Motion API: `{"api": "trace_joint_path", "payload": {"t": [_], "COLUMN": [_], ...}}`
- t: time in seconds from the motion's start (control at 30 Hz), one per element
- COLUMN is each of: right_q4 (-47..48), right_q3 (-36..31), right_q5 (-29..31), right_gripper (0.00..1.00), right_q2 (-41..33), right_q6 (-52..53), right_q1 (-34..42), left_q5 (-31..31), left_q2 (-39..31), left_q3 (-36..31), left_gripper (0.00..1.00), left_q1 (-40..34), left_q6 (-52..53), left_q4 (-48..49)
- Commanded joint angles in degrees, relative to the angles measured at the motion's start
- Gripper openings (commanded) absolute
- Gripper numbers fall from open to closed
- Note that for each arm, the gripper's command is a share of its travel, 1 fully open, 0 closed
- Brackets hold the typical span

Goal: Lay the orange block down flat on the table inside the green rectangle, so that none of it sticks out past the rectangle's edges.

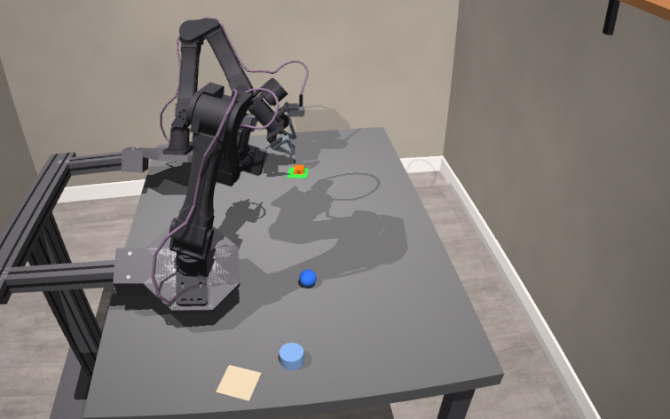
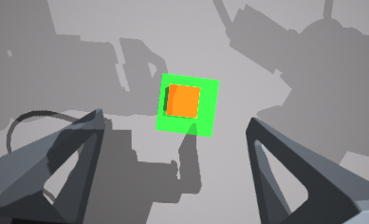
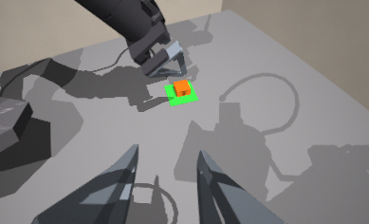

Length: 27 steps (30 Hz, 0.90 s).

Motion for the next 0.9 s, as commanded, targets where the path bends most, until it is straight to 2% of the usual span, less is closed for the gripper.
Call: {"api": "trace_joint_path", "payload": {"t": [0.0, 0.87], "right_q4": [0.90, 0.90], "right_q3": [-0.14, -0.14], "right_q5": [-0.29, -0.29], "right_gripper": [0.46, 0.46], "right_q2": [-0.12, -0.12], "right_q6": [-0.11, -0.11], "right_q1": [0.56, 0.56], "left_q5": [-3.72, -4.06], "left_q2": [-0.24, -0.10], "left_q3": [-1.57, -1.29], "left_gripper": [1.00, 1.00], "left_q1": [-1.95, -2.25], "left_q6": [-6.46, -5.69], "left_q4": [5.74, 5.70]}}
